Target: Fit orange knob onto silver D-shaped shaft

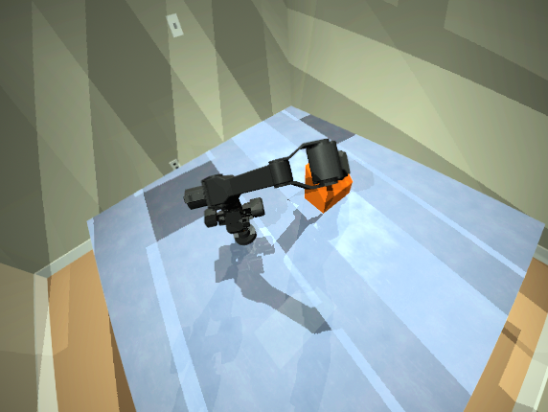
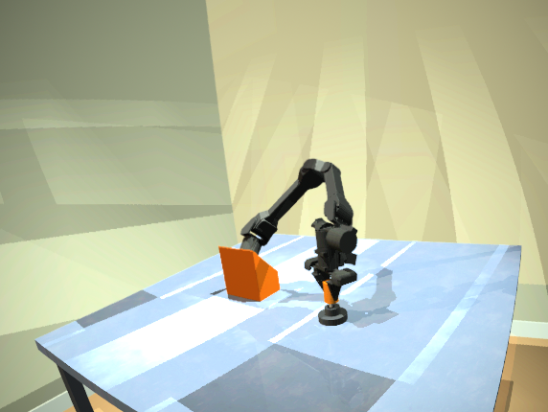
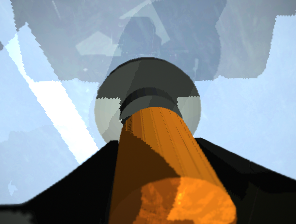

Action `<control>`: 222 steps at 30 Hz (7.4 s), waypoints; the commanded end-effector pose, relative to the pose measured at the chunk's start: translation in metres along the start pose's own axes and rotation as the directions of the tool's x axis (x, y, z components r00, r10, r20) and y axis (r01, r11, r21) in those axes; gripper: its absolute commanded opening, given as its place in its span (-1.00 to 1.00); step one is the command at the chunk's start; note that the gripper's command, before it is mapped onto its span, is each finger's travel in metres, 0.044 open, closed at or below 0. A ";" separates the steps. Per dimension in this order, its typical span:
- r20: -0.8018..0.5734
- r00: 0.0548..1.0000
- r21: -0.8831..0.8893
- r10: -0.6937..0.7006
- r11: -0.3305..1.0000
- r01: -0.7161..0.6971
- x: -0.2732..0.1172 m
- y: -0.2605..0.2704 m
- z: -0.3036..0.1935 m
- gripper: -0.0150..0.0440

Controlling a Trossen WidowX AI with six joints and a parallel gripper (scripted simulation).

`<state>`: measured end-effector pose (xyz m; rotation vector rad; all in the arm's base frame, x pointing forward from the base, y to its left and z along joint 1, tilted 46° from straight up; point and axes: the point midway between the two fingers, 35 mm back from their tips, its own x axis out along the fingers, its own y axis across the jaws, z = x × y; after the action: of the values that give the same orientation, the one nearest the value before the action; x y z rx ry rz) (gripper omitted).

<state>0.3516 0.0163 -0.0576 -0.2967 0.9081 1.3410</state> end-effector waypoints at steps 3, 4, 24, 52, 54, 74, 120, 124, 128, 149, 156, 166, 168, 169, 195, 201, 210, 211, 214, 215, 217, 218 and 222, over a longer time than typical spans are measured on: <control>0.003 1.000 0.000 -0.001 1.000 0.001 0.000 0.000 -0.001 -0.49; 0.003 1.000 0.000 -0.001 1.000 0.001 0.001 0.000 -0.001 -0.49; 0.003 1.000 -0.028 -0.001 1.000 0.001 -0.005 0.001 -0.001 -0.49; 0.003 1.000 -0.208 0.000 0.978 0.001 0.001 0.002 -0.001 -0.49; 0.003 1.000 -0.208 0.000 0.978 0.001 0.001 0.002 -0.001 -0.49; 0.003 1.000 -0.407 -0.001 0.913 0.002 -0.004 -0.002 0.000 -0.49; 0.003 1.000 -0.407 0.000 0.913 0.002 0.001 0.001 -0.002 -0.49; 0.003 1.000 -0.407 0.000 0.913 0.002 -0.002 0.002 -0.002 -0.49; 0.003 1.000 -0.416 0.000 0.909 0.002 -0.004 0.002 -0.001 -0.49; 0.003 1.000 -0.588 0.000 0.809 0.002 0.000 0.001 -0.001 -0.49; 0.003 1.000 -0.588 0.000 0.809 0.002 0.001 0.002 -0.001 -0.49; 0.003 1.000 -0.588 0.000 0.809 0.002 0.000 0.002 -0.001 -0.49; 0.003 1.000 -0.588 0.000 0.809 0.002 -0.002 0.002 -0.001 -0.49; 0.003 1.000 -0.588 0.000 0.809 0.002 -0.003 0.001 -0.001 -0.49; 0.003 1.000 -0.743 0.000 0.669 0.003 -0.002 0.001 0.000 -0.49; 0.003 1.000 -0.743 0.000 0.669 0.003 -0.002 0.001 0.001 -0.49; 0.003 1.000 -0.743 0.000 0.669 0.003 0.000 0.000 -0.001 -0.49; 0.003 1.000 -0.743 0.000 0.669 0.003 0.000 0.000 -0.001 -0.49; 0.003 1.000 -0.743 0.000 0.669 0.003 0.001 0.001 -0.002 -0.49; 0.003 1.000 -0.743 0.000 0.669 0.003 0.001 0.001 -0.002 -0.49; 0.003 1.000 -0.743 0.000 0.669 0.003 0.001 0.001 -0.002 -0.49; 0.003 1.000 -0.743 0.000 0.669 0.003 0.001 0.001 -0.002 -0.49; 0.003 1.000 -0.743 0.000 0.669 0.003 0.001 0.001 -0.002 -0.49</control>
<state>0.3505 0.0161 -0.0583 -0.9305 0.2941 1.6660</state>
